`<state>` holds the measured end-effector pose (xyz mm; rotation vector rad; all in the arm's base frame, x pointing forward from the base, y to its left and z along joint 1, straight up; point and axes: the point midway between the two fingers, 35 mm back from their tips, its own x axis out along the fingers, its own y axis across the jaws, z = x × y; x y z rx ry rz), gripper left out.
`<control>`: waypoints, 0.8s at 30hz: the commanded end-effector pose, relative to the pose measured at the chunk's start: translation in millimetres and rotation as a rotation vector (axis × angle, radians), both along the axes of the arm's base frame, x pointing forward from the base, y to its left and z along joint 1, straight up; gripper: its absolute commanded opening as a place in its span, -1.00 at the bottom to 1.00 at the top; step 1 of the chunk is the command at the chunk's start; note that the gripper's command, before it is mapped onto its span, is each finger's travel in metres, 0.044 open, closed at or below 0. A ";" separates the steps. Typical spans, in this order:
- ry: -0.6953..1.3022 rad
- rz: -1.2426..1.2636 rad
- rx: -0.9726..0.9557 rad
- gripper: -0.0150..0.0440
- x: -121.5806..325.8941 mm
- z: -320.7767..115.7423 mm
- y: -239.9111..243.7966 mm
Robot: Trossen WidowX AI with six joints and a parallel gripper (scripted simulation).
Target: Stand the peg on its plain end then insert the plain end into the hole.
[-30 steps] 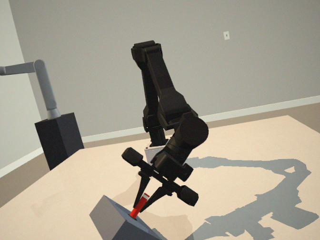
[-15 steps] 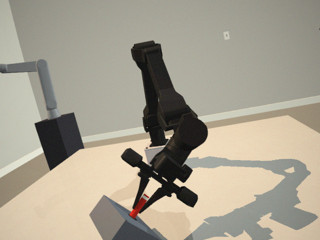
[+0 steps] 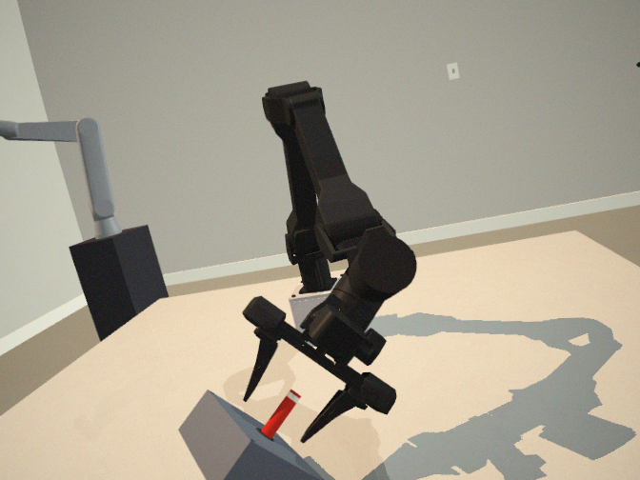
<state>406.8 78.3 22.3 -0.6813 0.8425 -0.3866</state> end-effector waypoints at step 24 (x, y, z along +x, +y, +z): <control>0.013 -0.001 0.007 1.00 -26.1 19.4 29.9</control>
